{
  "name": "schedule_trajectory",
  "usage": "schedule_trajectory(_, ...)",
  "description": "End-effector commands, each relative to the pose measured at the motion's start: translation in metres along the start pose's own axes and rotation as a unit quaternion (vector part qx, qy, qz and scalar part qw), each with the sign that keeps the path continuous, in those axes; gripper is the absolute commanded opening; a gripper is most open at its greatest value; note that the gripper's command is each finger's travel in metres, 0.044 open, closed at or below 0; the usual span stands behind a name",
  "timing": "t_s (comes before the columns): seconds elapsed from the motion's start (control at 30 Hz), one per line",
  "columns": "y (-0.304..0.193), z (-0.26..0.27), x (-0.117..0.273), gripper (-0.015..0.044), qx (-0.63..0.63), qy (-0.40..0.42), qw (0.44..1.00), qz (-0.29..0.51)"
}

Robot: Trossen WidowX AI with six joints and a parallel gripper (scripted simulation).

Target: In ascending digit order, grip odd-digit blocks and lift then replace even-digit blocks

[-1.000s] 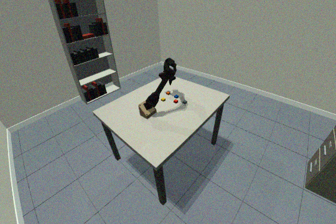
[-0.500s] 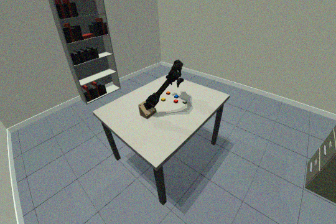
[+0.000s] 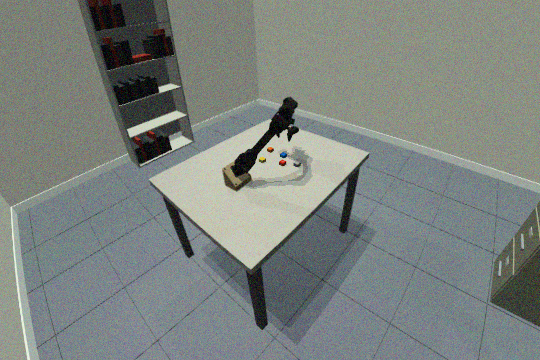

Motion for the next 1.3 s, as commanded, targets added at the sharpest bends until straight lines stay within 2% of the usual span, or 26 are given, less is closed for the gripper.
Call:
schedule_trajectory(0.0, 0.000, 0.000, 0.000, 0.0400, 0.003, 0.000, 1.000, 0.001)
schedule_trajectory(0.3, -0.001, -0.004, 0.000, 0.0400, 0.003, 0.000, 1.000, 0.001)
schedule_trajectory(0.5, -0.038, -0.106, 0.001, 0.0400, 0.003, -0.001, 1.000, 0.001)
schedule_trajectory(0.57, -0.046, -0.120, 0.001, 0.0400, 0.003, -0.003, 1.000, 0.001)
schedule_trajectory(1.27, -0.047, -0.120, 0.001, 0.0400, 0.003, -0.003, 1.000, 0.001)
Point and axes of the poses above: the point midway between the two fingers, 35 mm back from their tips, its own x axis back along the fingers, its own z axis across the jaws, y = z × x, the point moved 7 cm from there along x, back along the fingers, and after that the axes turned 9 degrees about x, right-handed, at the moved point
